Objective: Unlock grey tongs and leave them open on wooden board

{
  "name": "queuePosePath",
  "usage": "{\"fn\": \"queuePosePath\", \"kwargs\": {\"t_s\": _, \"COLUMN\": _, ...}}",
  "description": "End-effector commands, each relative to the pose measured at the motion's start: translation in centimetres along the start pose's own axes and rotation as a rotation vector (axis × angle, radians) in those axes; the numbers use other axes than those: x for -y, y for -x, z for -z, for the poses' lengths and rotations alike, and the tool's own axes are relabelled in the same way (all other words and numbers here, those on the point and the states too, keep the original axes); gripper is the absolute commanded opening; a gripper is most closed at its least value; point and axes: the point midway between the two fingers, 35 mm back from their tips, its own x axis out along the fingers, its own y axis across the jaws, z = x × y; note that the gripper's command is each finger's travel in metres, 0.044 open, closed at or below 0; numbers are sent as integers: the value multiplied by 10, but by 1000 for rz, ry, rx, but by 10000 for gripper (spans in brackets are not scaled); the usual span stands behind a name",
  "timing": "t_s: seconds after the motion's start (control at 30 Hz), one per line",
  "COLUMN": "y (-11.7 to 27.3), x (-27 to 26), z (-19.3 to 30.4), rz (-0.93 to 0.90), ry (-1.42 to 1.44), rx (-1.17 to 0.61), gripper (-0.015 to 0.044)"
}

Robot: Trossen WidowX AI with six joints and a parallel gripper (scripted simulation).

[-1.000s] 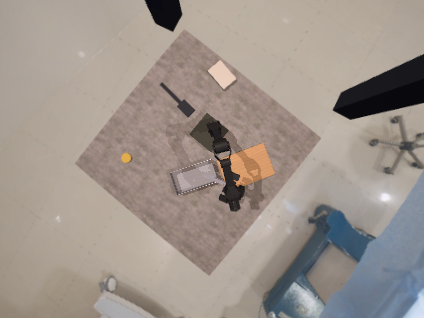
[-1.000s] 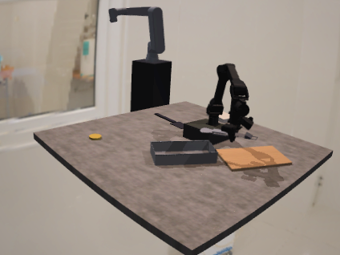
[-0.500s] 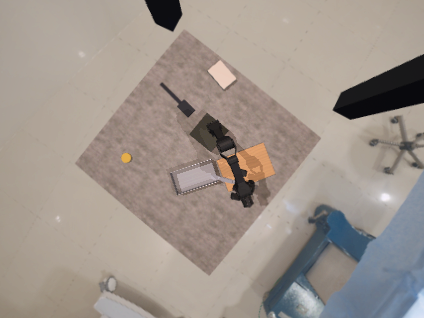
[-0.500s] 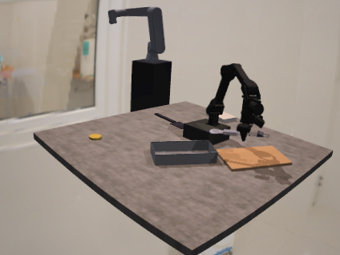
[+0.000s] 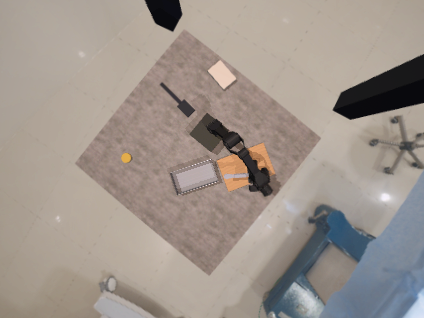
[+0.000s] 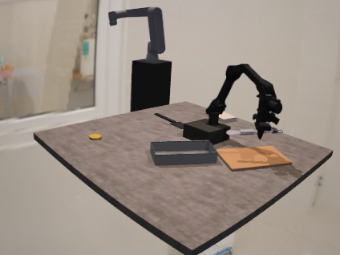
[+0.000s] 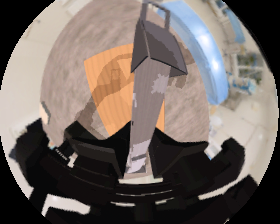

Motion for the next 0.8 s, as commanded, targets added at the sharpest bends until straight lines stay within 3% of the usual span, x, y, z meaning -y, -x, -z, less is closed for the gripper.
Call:
{"fn": "queuePosePath", "kwargs": {"t_s": 0.0, "y": 2, "x": -16, "z": -23, "rz": 2, "ry": 93, "rx": 7, "gripper": -150}}
{"fn": "queuePosePath", "kwargs": {"t_s": 0.27, "y": 2, "x": -49, "z": -61, "rz": -1, "ry": 260, "rx": 7, "gripper": -150}}
{"fn": "queuePosePath", "kwargs": {"t_s": 0.5, "y": 2, "x": -52, "z": -64, "rz": -4, "ry": 274, "rx": 12, "gripper": -150}}
{"fn": "queuePosePath", "kwargs": {"t_s": 0.77, "y": 5, "x": -52, "z": -59, "rz": -86, "ry": 259, "rx": 208, "gripper": -150}}
